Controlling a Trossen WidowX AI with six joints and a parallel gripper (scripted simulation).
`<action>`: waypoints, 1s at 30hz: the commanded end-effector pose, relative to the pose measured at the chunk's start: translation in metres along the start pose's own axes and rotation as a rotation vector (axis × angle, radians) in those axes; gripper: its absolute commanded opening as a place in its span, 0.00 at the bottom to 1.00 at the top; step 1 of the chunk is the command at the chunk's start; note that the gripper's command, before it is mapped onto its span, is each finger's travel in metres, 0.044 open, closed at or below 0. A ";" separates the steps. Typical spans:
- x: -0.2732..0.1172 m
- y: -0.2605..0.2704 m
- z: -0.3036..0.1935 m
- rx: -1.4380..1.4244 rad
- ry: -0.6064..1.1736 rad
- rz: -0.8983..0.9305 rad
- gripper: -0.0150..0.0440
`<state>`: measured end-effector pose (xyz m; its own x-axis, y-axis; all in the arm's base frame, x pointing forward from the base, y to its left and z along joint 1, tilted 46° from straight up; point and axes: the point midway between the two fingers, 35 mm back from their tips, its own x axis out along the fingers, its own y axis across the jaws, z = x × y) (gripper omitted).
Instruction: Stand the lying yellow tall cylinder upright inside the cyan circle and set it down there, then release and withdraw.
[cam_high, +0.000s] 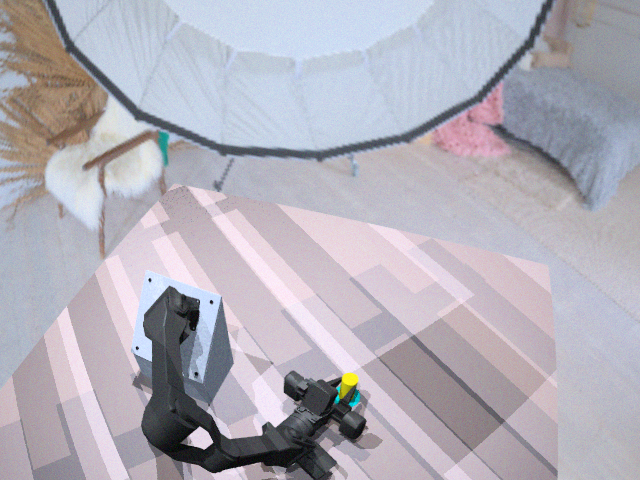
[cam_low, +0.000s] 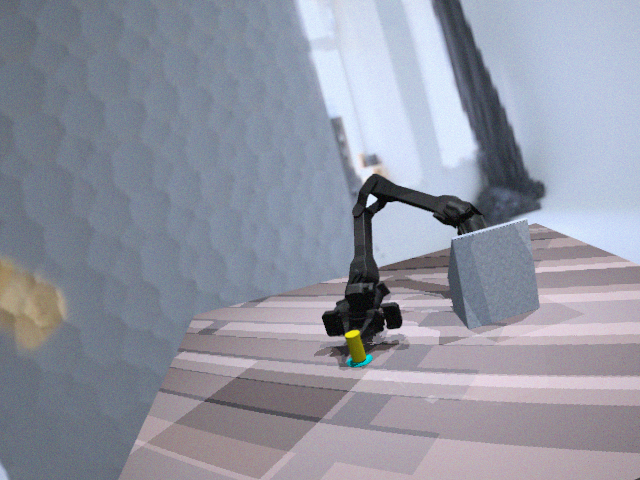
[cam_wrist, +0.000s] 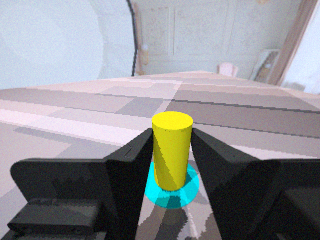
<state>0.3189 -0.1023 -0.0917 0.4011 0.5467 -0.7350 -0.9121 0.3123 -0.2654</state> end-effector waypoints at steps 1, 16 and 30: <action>0.001 0.000 -0.003 -0.004 -0.001 0.003 0.43; 0.001 0.000 -0.003 -0.004 -0.001 0.003 0.79; -0.004 -0.003 0.036 -0.007 -0.002 0.003 0.93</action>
<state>0.3198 -0.0915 -0.0812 0.3970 0.5513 -0.7338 -0.9137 0.3125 -0.2596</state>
